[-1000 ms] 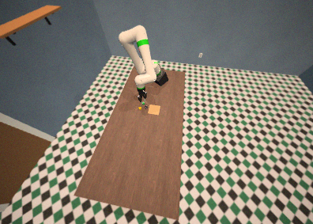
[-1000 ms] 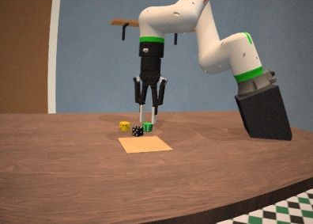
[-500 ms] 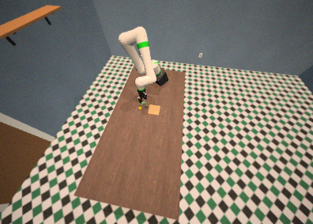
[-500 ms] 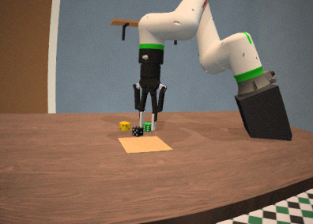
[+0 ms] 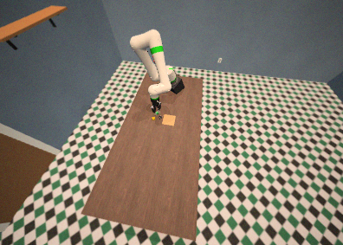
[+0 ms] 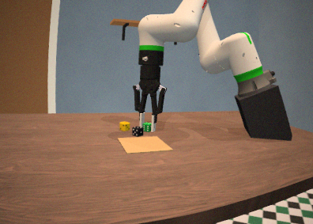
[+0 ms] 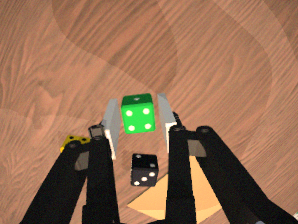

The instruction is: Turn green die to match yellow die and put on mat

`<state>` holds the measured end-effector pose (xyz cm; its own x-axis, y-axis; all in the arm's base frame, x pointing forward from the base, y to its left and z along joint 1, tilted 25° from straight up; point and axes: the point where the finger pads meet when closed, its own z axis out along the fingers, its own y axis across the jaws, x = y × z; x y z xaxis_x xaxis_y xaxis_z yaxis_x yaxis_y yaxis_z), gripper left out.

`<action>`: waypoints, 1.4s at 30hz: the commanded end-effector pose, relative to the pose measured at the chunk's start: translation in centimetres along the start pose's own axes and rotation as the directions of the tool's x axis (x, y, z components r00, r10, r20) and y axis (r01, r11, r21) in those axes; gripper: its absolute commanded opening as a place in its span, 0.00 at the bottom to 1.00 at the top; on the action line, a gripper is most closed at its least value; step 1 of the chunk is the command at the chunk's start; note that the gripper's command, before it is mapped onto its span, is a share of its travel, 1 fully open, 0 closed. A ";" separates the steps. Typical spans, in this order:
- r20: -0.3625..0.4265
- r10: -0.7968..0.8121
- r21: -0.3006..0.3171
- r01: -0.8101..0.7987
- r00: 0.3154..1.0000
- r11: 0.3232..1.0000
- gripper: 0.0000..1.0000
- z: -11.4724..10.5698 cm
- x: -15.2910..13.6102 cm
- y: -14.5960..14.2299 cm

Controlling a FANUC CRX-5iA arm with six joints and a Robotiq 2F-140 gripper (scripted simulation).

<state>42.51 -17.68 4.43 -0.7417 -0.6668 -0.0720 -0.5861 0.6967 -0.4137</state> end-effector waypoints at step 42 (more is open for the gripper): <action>0.000 0.000 0.000 0.000 1.000 1.000 0.16 0.0 0.0 0.0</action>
<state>42.51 -17.68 4.44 -0.7417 -0.6668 -0.0720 -0.5861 0.6966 -0.4138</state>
